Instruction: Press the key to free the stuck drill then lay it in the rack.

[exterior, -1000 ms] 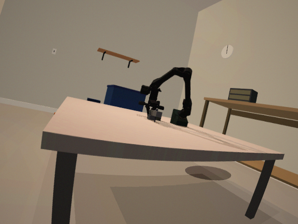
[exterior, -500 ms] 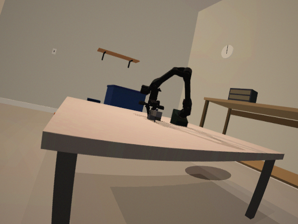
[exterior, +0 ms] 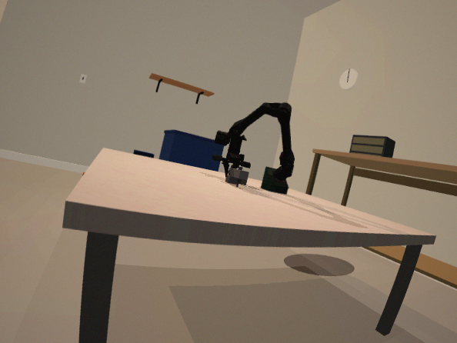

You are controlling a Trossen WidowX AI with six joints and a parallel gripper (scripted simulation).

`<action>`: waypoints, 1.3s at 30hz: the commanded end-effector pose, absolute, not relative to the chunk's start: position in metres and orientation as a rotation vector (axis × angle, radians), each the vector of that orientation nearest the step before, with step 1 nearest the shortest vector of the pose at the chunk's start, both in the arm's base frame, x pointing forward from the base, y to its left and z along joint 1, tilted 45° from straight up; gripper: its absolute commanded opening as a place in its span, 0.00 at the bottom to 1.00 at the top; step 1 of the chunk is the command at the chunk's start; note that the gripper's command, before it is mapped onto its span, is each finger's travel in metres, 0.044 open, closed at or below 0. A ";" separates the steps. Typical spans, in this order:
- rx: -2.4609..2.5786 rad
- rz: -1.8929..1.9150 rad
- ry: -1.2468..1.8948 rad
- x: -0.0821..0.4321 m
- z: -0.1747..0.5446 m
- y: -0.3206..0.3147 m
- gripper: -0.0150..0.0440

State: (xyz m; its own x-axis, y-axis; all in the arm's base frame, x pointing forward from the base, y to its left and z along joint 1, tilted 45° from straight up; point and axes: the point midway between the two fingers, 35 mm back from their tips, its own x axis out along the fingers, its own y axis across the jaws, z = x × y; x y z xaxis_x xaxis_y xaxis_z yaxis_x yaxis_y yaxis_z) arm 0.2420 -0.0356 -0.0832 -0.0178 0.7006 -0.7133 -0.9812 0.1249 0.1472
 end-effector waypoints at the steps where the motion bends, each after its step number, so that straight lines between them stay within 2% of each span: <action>1: -0.474 1.416 0.763 0.241 -0.089 -0.042 0.25; 39: -0.476 1.415 0.765 0.233 -0.112 -0.073 0.25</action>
State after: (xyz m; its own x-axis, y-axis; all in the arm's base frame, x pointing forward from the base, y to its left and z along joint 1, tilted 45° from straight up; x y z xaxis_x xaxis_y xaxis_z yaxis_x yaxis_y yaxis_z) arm 0.2333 -0.0714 -0.1145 -0.0162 0.6990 -0.7149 -0.9807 0.1281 0.1474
